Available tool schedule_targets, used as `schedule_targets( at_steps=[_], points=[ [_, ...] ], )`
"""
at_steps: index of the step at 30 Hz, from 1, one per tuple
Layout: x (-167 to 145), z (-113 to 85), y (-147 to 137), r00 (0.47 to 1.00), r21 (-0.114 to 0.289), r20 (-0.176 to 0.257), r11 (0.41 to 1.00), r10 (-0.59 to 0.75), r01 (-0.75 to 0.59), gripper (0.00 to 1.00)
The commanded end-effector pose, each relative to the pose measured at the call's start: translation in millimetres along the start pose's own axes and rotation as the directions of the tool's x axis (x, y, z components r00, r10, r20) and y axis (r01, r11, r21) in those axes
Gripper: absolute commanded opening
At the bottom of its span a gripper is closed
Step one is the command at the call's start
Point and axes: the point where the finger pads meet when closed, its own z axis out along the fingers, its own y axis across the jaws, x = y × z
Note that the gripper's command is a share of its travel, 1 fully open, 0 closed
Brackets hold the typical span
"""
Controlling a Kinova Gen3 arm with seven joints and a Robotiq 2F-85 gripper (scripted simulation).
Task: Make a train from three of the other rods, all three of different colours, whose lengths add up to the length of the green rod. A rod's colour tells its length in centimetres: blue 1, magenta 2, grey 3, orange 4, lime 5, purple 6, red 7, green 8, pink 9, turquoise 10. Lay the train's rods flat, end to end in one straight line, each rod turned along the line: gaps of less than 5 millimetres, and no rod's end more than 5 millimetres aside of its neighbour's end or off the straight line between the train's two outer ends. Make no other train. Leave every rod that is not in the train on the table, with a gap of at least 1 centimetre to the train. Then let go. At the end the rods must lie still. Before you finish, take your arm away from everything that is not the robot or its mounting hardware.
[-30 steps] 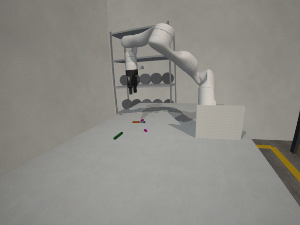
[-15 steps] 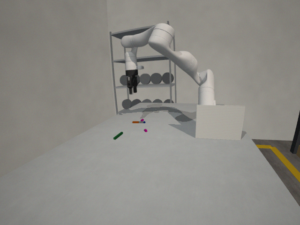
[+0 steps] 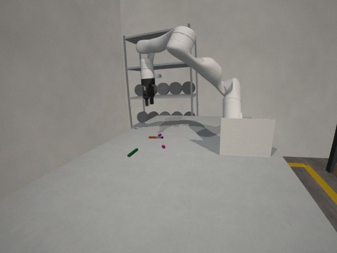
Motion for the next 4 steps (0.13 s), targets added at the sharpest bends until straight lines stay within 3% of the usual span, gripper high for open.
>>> schedule_targets(
  at_steps=[1, 4],
  points=[
    [-0.2, -0.8, 0.0, 1.000, 0.000, 0.002, 1.000, 0.000, 0.000, 1.00],
    [-0.2, -0.8, 0.0, 1.000, 0.000, 0.002, 1.000, 0.000, 0.000, 1.00]
  ],
)
